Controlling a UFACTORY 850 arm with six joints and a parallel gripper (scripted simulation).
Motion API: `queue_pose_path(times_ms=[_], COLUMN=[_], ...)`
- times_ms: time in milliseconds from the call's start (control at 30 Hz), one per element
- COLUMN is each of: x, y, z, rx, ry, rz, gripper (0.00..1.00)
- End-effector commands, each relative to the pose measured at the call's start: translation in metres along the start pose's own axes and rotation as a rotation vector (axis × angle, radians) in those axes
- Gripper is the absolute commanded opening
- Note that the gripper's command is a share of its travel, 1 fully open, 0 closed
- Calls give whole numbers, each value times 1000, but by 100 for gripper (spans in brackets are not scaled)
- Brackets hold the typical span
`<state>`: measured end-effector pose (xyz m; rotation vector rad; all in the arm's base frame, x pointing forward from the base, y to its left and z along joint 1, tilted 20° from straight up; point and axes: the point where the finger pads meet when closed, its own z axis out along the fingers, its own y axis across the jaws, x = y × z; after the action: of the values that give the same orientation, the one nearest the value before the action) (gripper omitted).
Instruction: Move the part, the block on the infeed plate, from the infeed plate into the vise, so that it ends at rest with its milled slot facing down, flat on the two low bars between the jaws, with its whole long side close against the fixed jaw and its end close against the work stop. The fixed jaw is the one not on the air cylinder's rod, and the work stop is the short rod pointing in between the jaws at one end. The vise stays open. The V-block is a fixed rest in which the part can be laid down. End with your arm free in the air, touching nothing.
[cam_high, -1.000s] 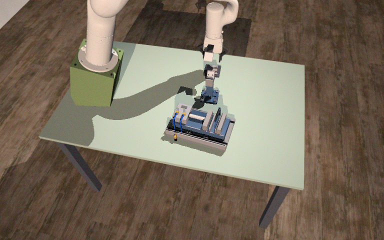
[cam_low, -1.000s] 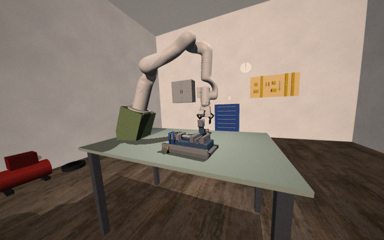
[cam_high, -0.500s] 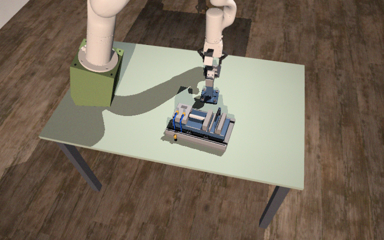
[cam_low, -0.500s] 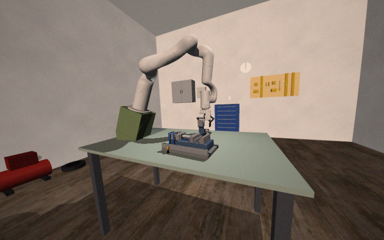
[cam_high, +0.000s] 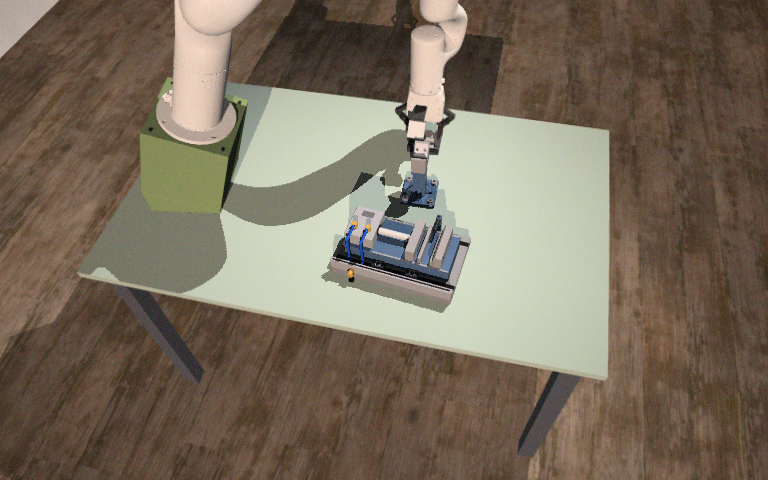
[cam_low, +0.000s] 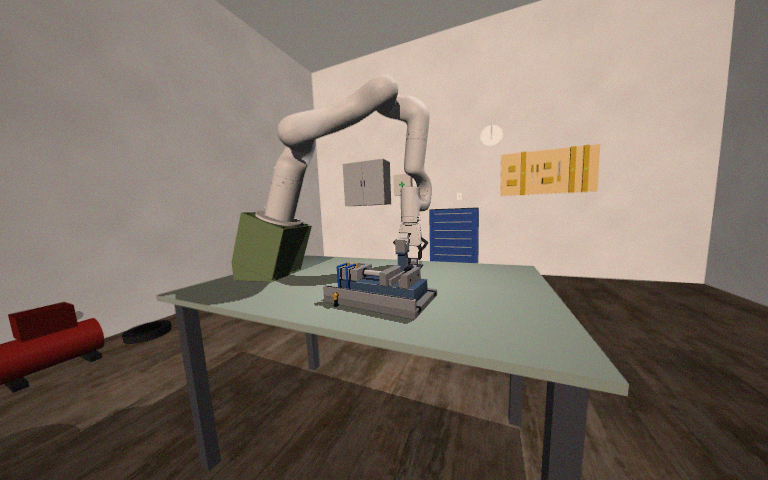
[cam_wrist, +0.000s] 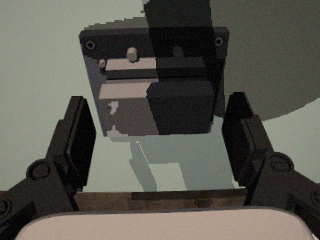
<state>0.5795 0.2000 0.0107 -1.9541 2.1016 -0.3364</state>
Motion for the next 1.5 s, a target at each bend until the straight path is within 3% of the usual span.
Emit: queue_pose_path(times_ms=[0,467,1100,1133,1467], x=[0,-1,-1,-1,-1], y=[-1,-1,-1,-1,-1], z=[7,16,17,17,17], rx=[13,13,13,13,13], ry=[-14,-14,-14,-14,-14], rz=[1,1,1,1,1], gripper=[89,89,89,0,0])
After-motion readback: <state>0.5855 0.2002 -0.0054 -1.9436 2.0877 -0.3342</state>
